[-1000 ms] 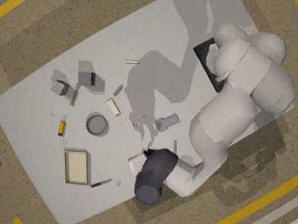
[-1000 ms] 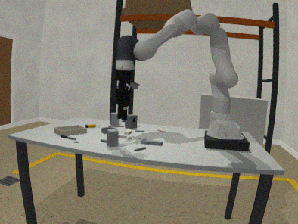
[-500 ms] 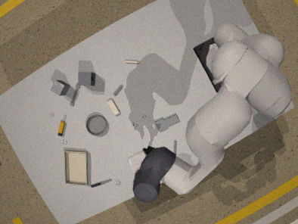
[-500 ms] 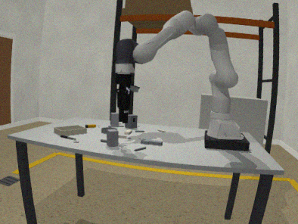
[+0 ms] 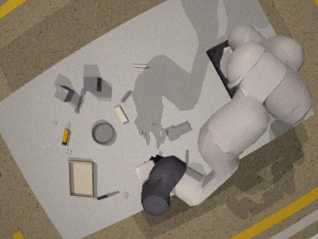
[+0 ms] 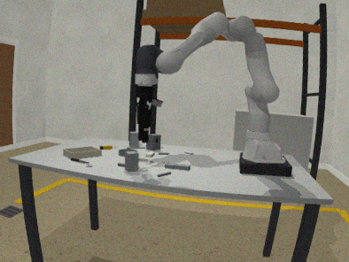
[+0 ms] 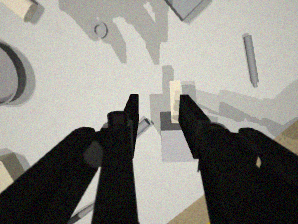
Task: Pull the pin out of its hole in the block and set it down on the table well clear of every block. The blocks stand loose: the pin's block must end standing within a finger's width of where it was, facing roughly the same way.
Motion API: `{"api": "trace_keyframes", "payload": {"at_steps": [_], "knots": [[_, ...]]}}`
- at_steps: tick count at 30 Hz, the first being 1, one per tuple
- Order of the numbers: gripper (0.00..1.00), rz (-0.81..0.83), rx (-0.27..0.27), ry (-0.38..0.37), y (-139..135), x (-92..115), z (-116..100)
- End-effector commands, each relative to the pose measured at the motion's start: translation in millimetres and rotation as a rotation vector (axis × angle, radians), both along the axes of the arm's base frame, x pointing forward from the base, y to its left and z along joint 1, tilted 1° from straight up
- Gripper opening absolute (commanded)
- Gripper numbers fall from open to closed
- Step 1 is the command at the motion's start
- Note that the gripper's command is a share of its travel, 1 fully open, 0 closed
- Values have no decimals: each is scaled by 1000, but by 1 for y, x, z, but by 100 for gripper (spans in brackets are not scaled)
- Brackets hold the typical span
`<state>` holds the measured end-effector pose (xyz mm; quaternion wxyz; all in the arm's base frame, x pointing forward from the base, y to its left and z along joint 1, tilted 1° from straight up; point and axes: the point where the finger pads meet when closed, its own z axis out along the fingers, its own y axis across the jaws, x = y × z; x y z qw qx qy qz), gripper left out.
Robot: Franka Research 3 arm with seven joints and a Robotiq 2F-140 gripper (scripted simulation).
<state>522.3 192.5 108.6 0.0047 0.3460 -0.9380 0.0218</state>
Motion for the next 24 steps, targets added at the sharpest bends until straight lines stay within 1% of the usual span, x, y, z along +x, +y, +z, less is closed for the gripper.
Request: {"api": "trace_keyframes", "payload": {"at_steps": [1, 4, 9, 15, 18, 24], "knots": [[33, -36, -12, -18, -5, 5, 4], [33, -35, -14, -21, -6, 6, 5], [33, -21, -28, -41, -15, 13, 11], [33, -11, -30, -46, -18, 15, 13], [33, 8, -36, -60, -24, 20, 18], [33, 17, -31, -65, -29, 23, 23]]}}
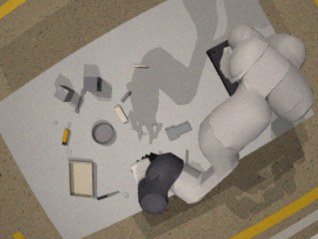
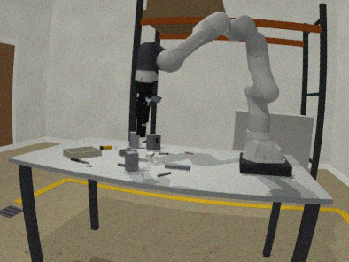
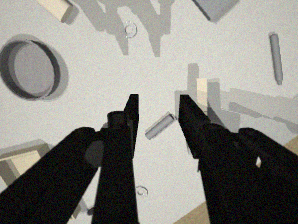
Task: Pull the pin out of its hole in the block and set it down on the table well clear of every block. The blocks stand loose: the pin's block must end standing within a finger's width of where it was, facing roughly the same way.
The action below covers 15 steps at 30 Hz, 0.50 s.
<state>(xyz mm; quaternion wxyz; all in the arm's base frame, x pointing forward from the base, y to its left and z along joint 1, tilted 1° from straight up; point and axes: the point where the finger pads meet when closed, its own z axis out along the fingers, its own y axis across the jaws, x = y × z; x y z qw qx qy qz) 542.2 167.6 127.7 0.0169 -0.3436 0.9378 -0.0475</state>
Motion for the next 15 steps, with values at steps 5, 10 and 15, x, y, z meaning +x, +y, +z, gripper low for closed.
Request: {"api": "trace_keyframes", "payload": {"at_steps": [5, 10, 15], "knots": [[33, 25, 8, -11, -8, 6, 9], [33, 18, 22, -14, -12, 9, 13], [33, -35, 60, -53, -30, 23, 35]]}}
